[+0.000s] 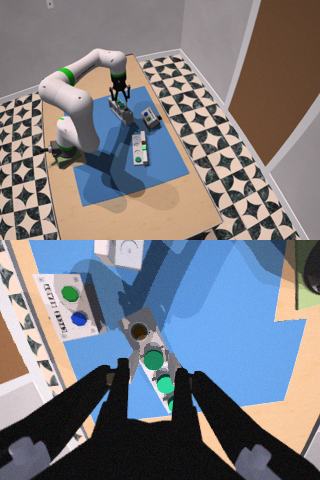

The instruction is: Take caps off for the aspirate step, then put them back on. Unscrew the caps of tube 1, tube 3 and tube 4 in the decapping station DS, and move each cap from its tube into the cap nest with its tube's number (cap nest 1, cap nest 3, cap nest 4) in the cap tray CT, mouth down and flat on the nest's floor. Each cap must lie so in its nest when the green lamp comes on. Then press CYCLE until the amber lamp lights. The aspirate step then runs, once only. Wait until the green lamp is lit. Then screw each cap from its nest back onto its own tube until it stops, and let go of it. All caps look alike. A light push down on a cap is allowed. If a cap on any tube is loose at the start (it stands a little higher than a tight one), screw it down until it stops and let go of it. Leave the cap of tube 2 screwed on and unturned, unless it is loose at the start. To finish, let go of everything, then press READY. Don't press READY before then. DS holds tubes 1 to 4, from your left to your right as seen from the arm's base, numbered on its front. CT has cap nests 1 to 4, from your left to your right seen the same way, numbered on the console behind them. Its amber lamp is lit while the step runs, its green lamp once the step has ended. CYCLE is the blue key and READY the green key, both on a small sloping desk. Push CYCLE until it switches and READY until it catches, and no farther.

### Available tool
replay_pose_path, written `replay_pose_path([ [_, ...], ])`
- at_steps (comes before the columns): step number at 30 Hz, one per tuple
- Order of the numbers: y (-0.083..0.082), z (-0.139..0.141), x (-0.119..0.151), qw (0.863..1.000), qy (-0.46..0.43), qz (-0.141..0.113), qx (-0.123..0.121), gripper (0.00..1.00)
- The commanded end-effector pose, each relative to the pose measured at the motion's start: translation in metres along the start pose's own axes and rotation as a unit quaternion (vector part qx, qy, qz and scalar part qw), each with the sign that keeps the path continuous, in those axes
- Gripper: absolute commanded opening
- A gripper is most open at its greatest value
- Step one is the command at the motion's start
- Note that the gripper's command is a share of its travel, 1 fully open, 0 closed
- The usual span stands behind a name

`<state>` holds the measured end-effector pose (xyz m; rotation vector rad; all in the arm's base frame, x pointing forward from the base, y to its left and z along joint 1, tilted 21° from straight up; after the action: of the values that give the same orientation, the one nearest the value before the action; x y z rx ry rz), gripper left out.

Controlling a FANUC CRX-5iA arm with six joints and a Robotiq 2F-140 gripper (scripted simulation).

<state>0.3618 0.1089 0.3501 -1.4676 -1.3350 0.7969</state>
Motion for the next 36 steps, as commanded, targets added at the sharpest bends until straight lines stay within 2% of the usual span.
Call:
replay_pose_path([
  [1,-0.0002,0.0000,0.0001,1.000,0.000,0.000,0.000,0.35],
  [4,-0.0002,0.0000,0.0001,1.000,0.000,0.000,0.000,0.35],
  [7,-0.0007,0.0000,0.0001,0.992,-0.125,0.000,0.000,0.35],
  [9,-0.0007,0.0000,0.0001,0.992,-0.125,0.000,0.000,0.35],
  [11,-0.0007,0.0000,0.0001,0.980,-0.199,0.000,0.000,0.35],
  [12,-0.0007,0.0000,0.0001,0.978,-0.207,0.000,0.000,0.35],
  [16,-0.0007,0.0000,0.0001,0.958,-0.287,0.000,0.000,0.35],
  [21,-0.0007,0.0000,0.0001,0.920,-0.391,0.000,0.000,0.35],
  [29,-0.0007,0.0000,0.0002,0.920,-0.391,0.000,0.000,0.35],
  [30,-0.0007,0.0000,0.0002,0.920,-0.391,0.000,0.000,0.00],
  [36,-0.0007,0.0000,0.0002,0.920,-0.391,0.000,0.000,0.00],
])
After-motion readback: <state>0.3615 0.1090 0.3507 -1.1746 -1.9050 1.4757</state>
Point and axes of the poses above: the point where the finger pads meet when closed, its own y axis out along the fingers, its own z axis across the jaws, x = y × z, the point moved 9 cm from there along -y, back along the fingers, and after that the axes turned 3 degrees about -y, right-handed, at the moved point
